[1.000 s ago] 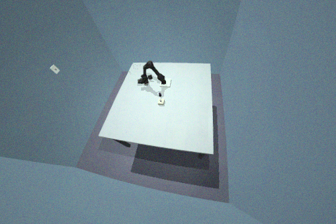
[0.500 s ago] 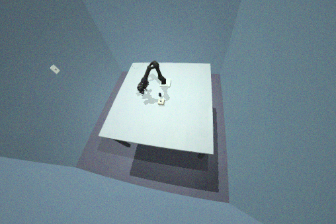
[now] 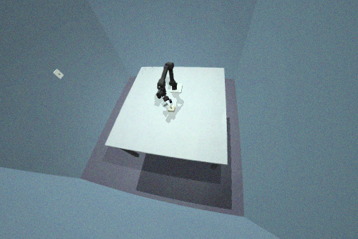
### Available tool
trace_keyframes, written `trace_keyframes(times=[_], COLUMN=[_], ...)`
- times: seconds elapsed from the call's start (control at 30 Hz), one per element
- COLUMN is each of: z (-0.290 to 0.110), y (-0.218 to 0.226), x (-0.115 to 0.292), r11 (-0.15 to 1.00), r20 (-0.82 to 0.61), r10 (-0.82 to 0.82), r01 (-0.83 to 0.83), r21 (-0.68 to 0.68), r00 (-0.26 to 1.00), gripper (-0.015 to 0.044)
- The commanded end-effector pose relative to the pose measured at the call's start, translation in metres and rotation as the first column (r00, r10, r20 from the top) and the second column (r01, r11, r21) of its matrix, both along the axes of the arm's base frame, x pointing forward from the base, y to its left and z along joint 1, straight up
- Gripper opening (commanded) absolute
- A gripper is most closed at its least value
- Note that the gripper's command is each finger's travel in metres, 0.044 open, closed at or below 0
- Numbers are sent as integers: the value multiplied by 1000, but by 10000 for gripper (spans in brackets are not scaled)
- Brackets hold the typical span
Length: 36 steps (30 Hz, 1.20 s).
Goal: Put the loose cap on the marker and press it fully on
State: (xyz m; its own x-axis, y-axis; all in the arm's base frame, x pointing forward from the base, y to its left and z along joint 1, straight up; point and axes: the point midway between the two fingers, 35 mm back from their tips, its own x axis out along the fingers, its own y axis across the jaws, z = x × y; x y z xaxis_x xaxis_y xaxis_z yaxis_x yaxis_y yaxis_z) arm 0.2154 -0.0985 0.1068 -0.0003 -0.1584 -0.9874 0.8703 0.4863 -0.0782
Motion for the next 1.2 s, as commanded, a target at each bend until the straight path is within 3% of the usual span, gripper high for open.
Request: trace_keyframes(times=[0.0, 0.33, 0.5, 1.17], z=[27, 28, -5, -31], y=[61, 63, 63, 62], x=[-4, -4, -3, -1], r11=[961, 957, 957, 957], r20=[24, 26, 26, 26], r10=[239, 250, 250, 250], r01=[-240, -251, -251, -251], r21=[137, 143, 143, 143], r00=[971, 968, 968, 968], gripper=[251, 251, 251, 251])
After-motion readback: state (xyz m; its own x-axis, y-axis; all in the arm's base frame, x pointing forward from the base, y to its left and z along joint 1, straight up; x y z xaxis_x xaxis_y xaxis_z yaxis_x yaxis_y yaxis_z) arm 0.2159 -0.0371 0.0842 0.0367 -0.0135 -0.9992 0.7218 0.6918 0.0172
